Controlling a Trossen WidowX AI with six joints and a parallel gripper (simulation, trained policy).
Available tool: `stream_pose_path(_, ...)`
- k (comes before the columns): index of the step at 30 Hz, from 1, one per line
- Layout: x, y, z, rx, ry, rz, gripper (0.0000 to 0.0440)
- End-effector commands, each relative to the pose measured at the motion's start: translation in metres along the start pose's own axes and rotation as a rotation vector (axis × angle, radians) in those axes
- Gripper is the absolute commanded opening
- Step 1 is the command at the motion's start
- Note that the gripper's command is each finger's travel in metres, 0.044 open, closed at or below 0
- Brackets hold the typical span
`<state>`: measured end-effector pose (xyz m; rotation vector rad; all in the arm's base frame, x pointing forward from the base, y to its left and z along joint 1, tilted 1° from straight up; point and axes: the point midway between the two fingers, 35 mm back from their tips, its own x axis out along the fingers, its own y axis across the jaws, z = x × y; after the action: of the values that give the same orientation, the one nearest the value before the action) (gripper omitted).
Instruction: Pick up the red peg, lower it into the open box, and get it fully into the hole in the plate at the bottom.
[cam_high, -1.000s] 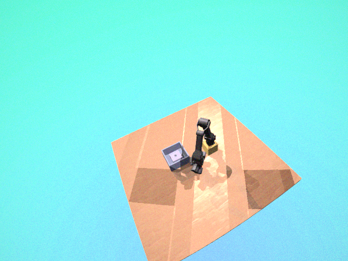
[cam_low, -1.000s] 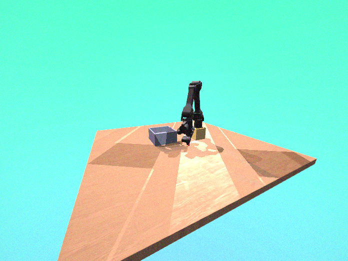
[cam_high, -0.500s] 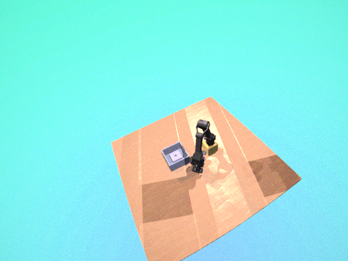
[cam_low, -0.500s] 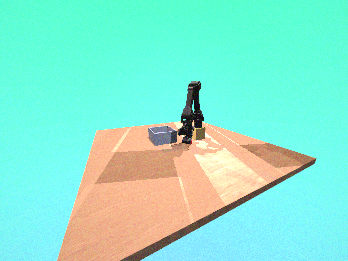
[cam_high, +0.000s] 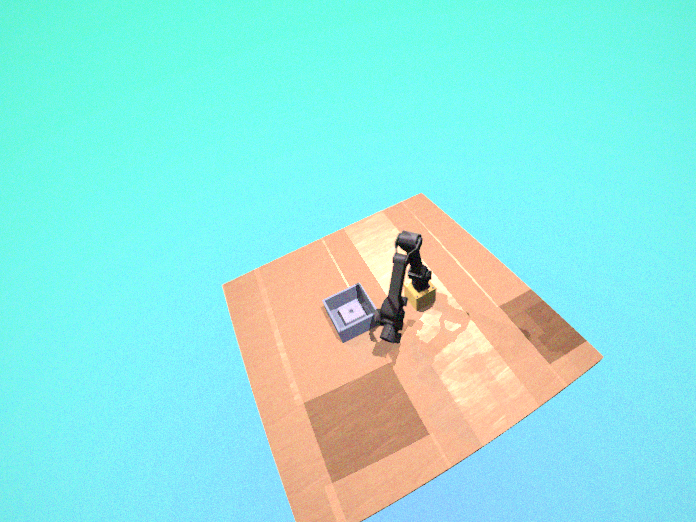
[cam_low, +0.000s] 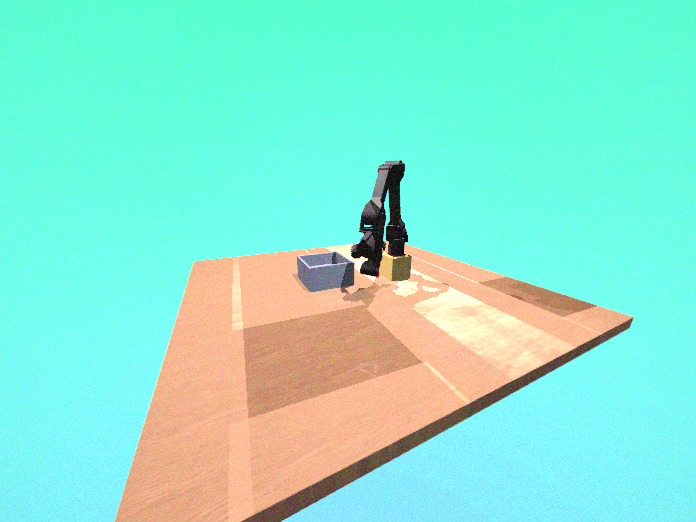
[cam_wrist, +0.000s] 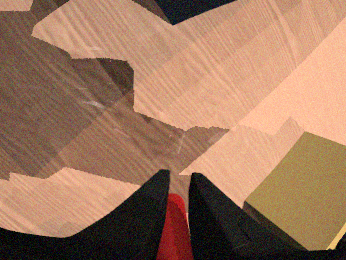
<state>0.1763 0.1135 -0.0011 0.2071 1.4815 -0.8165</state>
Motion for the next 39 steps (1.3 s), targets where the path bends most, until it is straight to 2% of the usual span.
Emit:
stream_pose_path(1,-0.018,-0.003,0.011,0.003,-0.025,0.007,0.0)
stream_pose_path(12,-0.055,-0.01,0.043,0.079,-0.061,0.022,0.0)
stream_pose_path(18,-0.065,-0.014,0.067,0.151,-0.072,0.033,0.0)
stream_pose_path(28,-0.069,-0.02,0.114,0.266,-0.084,0.059,0.0)
stream_pose_path(39,-0.057,-0.031,0.166,0.346,-0.079,0.079,0.0)
